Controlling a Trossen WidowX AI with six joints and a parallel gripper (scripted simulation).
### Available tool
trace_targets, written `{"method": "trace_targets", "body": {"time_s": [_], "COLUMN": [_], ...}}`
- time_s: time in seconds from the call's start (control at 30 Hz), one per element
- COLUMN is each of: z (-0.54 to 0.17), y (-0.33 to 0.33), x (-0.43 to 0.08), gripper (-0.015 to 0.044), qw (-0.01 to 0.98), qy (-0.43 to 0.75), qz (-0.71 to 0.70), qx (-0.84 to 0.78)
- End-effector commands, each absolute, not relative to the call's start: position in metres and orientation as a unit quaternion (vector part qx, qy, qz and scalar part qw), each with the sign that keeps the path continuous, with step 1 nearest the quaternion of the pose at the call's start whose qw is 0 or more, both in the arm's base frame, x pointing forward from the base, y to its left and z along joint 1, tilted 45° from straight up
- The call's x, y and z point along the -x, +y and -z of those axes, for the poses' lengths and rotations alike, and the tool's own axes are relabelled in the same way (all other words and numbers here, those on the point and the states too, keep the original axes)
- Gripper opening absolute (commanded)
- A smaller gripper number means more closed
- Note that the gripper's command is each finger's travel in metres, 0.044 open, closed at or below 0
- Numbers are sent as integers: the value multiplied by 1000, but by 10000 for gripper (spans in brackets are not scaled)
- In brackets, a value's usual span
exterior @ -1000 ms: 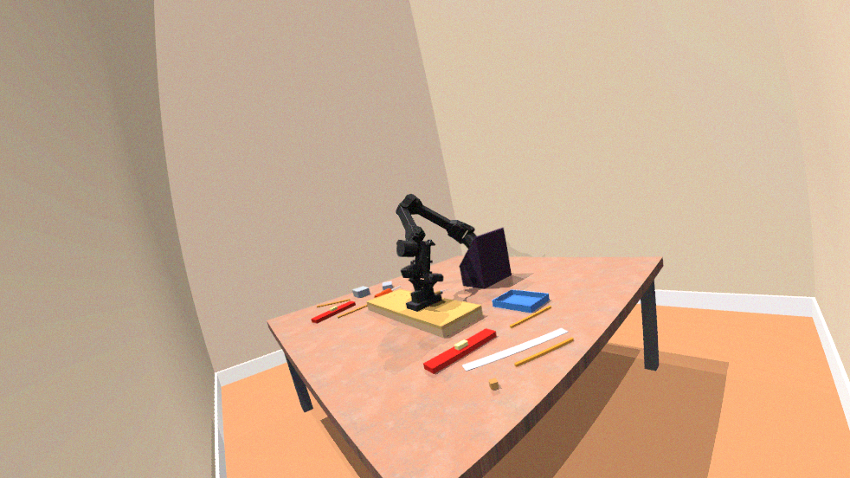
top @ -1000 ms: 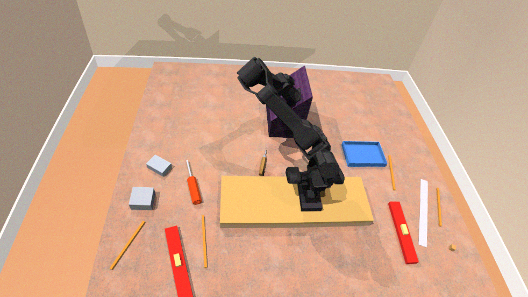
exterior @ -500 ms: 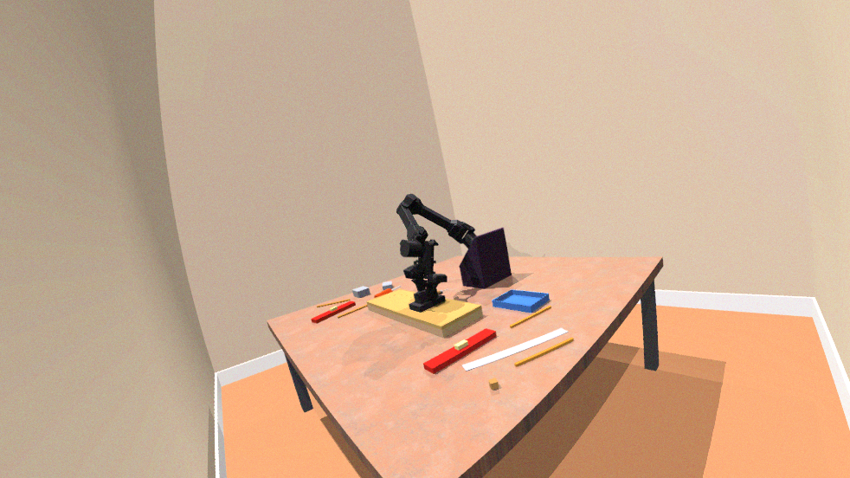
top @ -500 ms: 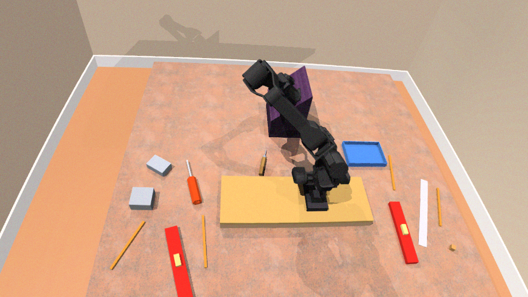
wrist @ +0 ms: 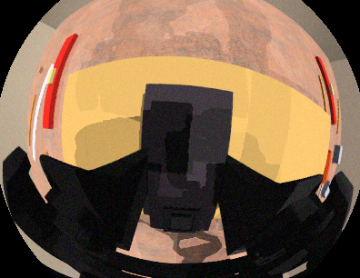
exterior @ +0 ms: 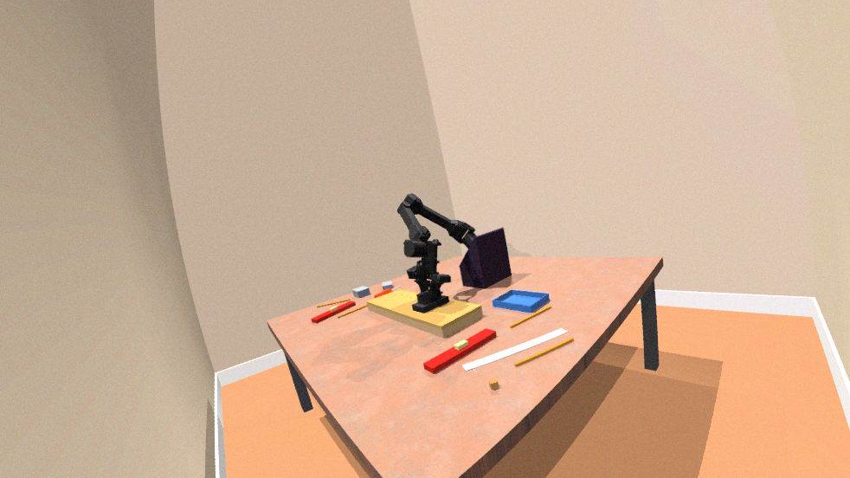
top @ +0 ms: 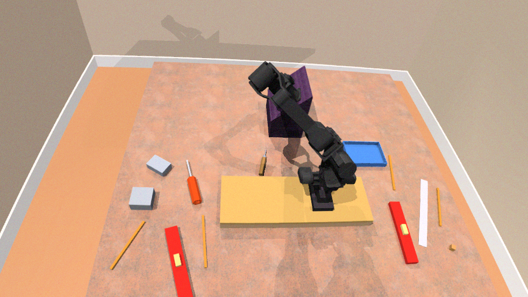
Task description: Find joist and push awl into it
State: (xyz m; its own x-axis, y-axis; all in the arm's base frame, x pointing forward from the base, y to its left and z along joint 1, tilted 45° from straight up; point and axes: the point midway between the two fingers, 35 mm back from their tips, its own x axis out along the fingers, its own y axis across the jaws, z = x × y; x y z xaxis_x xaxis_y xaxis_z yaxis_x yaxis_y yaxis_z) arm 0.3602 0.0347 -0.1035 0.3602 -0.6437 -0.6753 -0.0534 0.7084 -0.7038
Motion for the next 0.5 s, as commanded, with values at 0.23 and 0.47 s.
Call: {"method": "trace_targets", "body": {"time_s": [0.23, 0.47], "z": [115, 122], "y": [46, 53], "x": [-359, -359], "gripper": [0, 0], "qw": [757, 757], "qy": [533, 533], "qz": [193, 193], "qx": [326, 326]}}
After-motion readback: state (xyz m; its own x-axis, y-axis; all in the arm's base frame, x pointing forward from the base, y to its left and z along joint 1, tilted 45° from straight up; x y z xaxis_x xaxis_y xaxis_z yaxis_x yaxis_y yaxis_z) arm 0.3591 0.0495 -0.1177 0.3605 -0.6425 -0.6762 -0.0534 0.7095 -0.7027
